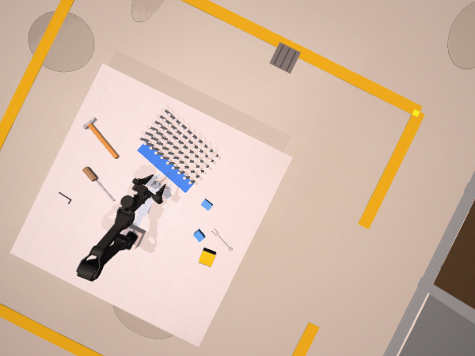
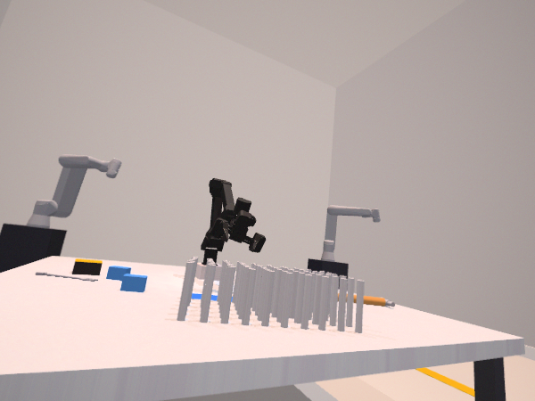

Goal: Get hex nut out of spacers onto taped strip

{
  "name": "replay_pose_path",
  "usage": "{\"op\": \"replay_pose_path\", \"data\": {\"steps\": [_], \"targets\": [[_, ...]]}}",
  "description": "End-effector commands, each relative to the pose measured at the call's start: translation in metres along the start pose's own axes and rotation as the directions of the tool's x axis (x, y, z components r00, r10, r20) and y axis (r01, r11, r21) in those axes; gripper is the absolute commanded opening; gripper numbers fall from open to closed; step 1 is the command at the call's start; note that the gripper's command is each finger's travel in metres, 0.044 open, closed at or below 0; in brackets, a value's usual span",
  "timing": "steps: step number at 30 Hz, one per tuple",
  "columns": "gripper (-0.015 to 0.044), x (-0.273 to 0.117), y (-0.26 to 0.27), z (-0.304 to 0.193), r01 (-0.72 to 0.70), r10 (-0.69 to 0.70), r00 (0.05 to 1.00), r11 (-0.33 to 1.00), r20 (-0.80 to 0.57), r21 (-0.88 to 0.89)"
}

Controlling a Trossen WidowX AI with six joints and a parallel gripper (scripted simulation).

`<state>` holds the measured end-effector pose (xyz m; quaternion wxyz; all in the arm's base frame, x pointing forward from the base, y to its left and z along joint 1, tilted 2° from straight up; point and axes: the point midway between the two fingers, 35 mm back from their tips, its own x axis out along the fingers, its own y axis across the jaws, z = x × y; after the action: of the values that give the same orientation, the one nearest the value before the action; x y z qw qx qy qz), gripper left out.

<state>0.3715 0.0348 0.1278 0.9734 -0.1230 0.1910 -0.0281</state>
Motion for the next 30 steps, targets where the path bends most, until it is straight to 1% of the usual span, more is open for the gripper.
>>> {"op": "replay_pose_path", "data": {"steps": [1, 21, 23, 26, 28, 30], "targets": [[0.0440, 0.000, 0.000, 0.001, 0.004, -0.004, 1.000, 1.000, 0.005, -0.004], [0.0440, 0.000, 0.003, 0.002, -0.003, 0.003, 1.000, 1.000, 0.001, 0.008], [0.0440, 0.006, 0.024, 0.006, -0.055, 0.059, 0.998, 0.993, -0.032, 0.106], [0.0440, 0.012, 0.075, 0.015, -0.133, 0.177, 0.978, 0.937, -0.111, 0.322], [0.0440, 0.011, 0.109, 0.018, -0.148, 0.247, 0.954, 0.879, -0.168, 0.454], [0.0440, 0.008, 0.132, 0.020, -0.140, 0.288, 0.935, 0.835, -0.206, 0.532]]}}
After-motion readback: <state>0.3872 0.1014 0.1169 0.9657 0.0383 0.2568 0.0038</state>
